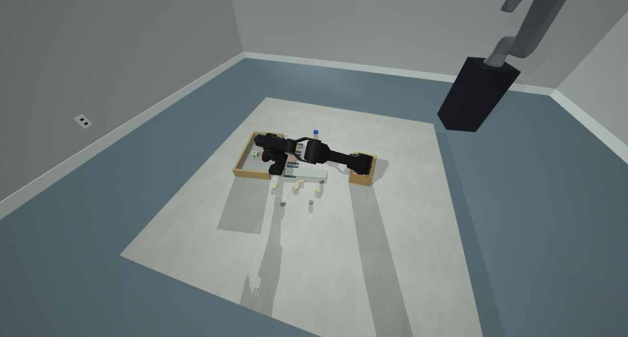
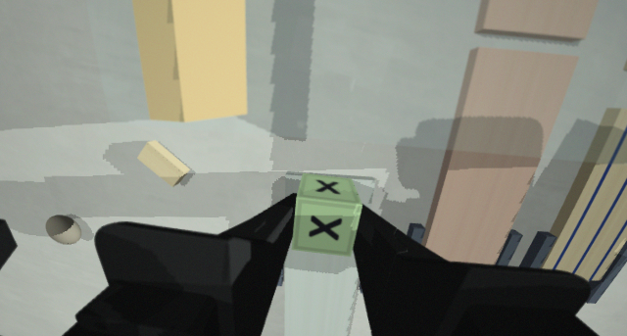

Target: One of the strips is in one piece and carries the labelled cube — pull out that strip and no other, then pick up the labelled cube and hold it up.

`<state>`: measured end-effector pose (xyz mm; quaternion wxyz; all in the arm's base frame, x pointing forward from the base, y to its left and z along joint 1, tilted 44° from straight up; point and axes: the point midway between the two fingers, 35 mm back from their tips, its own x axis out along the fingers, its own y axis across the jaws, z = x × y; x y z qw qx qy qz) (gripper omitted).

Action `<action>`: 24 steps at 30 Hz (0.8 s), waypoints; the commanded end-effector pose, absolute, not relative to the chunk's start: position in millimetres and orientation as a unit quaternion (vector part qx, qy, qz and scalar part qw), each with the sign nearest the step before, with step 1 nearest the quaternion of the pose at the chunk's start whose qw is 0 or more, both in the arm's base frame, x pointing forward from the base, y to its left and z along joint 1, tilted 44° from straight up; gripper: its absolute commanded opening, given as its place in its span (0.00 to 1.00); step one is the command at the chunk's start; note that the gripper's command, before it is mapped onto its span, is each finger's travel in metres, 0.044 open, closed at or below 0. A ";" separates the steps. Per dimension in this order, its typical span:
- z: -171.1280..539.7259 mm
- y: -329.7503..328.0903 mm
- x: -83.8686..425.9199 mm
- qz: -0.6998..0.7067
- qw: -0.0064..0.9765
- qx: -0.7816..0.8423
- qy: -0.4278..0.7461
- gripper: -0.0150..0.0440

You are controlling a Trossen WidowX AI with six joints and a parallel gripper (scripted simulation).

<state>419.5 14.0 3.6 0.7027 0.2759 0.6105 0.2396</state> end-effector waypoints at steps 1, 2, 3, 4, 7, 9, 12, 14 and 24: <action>4.0 13.9 419.6 0.240 0.703 0.276 0.610 0.42; 4.0 13.9 419.6 0.240 0.703 0.276 0.610 0.38; 4.0 13.9 419.6 0.240 0.703 0.276 0.610 0.33; 4.3 13.5 418.9 0.240 0.703 0.276 0.610 0.29; 8.3 8.3 408.5 0.239 0.703 0.276 0.611 0.25; 11.7 4.2 399.3 0.239 0.702 0.276 0.611 0.25; 16.4 -1.4 385.3 0.238 0.702 0.277 0.611 0.25; 19.4 -4.7 375.8 0.238 0.702 0.277 0.611 0.25; 25.3 -10.9 351.7 0.238 0.701 0.279 0.612 0.25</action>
